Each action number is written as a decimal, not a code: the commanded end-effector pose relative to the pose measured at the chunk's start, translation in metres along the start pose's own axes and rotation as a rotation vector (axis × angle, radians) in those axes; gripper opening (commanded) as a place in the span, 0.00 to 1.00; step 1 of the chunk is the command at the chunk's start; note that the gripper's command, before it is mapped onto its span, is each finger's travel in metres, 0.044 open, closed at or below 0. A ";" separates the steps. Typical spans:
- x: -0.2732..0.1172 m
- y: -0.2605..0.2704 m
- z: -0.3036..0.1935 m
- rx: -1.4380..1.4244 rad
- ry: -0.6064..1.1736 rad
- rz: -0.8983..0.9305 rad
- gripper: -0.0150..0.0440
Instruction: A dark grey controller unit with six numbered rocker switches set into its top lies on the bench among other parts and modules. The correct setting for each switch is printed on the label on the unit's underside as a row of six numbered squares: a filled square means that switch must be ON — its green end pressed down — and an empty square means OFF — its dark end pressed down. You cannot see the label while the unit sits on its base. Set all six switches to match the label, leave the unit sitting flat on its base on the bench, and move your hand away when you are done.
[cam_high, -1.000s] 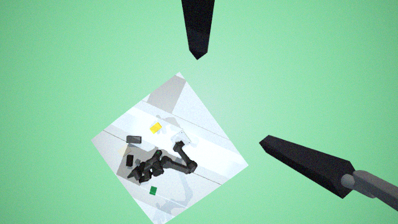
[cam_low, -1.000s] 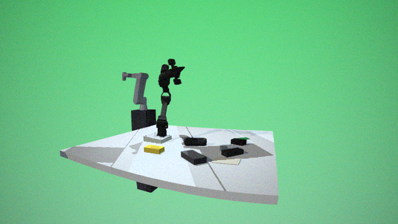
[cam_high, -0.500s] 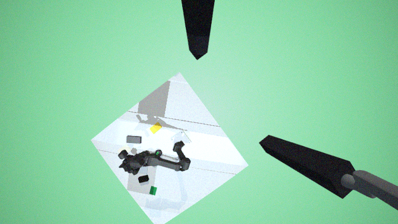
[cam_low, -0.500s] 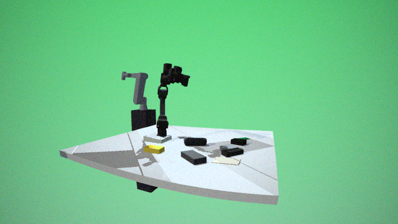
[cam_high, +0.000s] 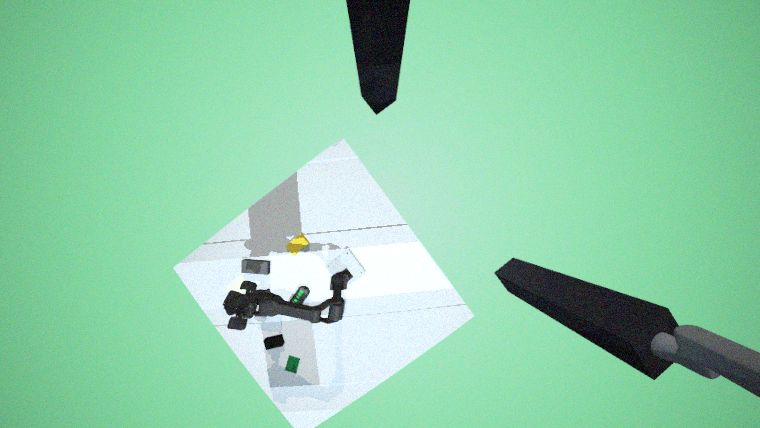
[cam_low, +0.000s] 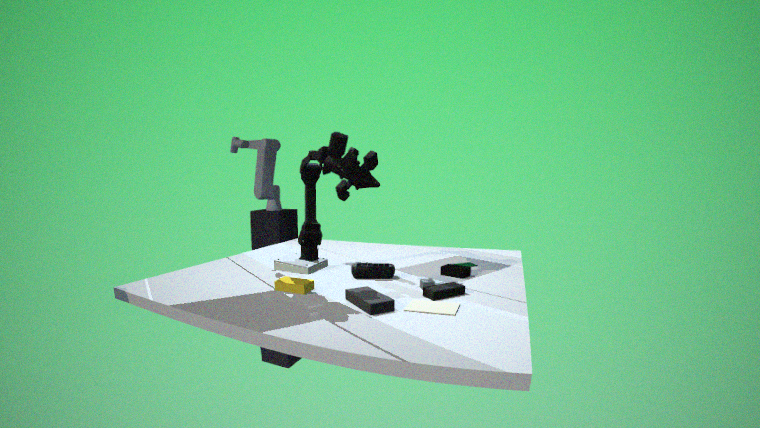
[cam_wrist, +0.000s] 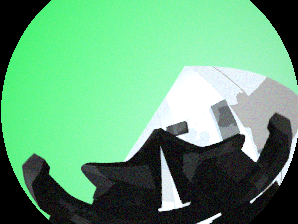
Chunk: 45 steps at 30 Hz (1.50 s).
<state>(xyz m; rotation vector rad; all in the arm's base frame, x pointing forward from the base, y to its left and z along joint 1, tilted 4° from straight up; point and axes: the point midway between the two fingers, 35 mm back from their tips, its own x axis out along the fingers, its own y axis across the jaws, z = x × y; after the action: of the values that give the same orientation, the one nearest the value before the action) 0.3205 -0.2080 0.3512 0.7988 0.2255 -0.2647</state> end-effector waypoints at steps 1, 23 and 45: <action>0.053 -0.023 -0.049 0.522 0.209 -0.186 0.25; 0.103 -0.079 -0.222 1.641 0.187 -1.310 0.25; 0.100 -0.086 -0.247 1.729 0.045 -1.524 0.25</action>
<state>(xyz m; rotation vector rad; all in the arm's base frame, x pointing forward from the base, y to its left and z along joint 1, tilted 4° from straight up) 0.3622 -0.0995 0.0973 2.2127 0.6529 -2.0541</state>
